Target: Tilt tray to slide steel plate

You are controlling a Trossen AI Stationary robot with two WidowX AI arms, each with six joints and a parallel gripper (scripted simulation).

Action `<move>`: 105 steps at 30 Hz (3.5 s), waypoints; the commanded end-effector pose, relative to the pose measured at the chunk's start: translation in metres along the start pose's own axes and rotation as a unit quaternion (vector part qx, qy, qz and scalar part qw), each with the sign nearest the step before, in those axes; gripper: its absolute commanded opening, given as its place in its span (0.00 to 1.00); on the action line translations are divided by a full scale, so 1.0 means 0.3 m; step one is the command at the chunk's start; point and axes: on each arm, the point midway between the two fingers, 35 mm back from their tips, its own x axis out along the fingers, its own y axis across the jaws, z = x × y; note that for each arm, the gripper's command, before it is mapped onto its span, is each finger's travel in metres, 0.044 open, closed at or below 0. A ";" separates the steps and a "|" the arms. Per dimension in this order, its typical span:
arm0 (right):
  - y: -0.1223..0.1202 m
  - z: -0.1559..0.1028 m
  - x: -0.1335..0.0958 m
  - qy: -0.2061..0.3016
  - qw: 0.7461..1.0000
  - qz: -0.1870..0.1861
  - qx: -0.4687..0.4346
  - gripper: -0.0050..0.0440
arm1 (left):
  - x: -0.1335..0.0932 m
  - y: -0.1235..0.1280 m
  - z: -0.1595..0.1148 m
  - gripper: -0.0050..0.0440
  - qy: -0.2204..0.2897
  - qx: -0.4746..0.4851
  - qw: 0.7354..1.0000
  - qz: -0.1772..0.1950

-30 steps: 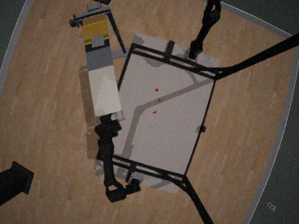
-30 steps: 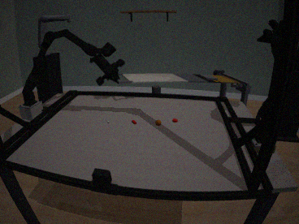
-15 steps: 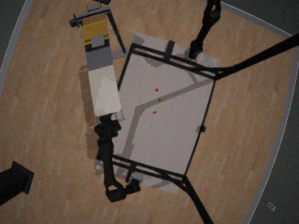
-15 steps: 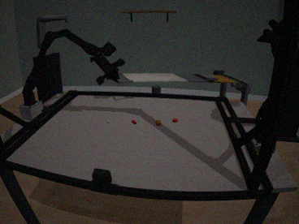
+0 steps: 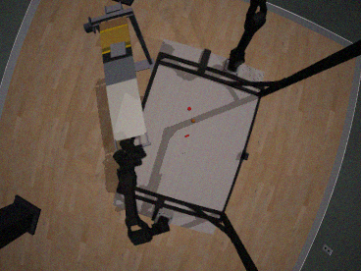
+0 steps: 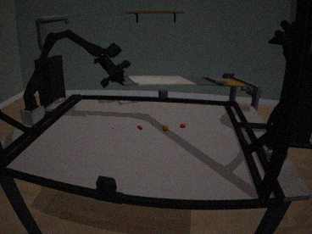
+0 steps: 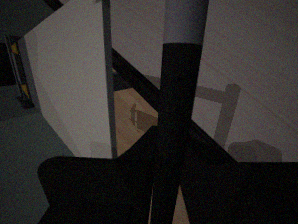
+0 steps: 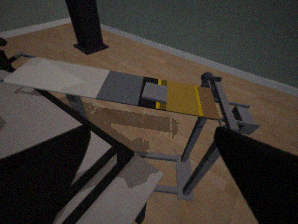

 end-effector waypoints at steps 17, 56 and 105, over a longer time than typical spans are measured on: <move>0.001 0.000 0.000 -0.001 1.000 0.001 -0.001 1.00 | -0.077 0.073 -0.002 0.10 0.002 0.001 1.000 0.021; 0.001 0.000 0.000 -0.001 1.000 0.001 -0.001 1.00 | -0.127 0.123 -0.002 0.10 0.002 0.001 0.999 0.037; 0.001 0.000 0.000 -0.001 1.000 0.001 -0.001 1.00 | -0.172 0.170 -0.002 0.10 0.002 0.001 0.999 0.049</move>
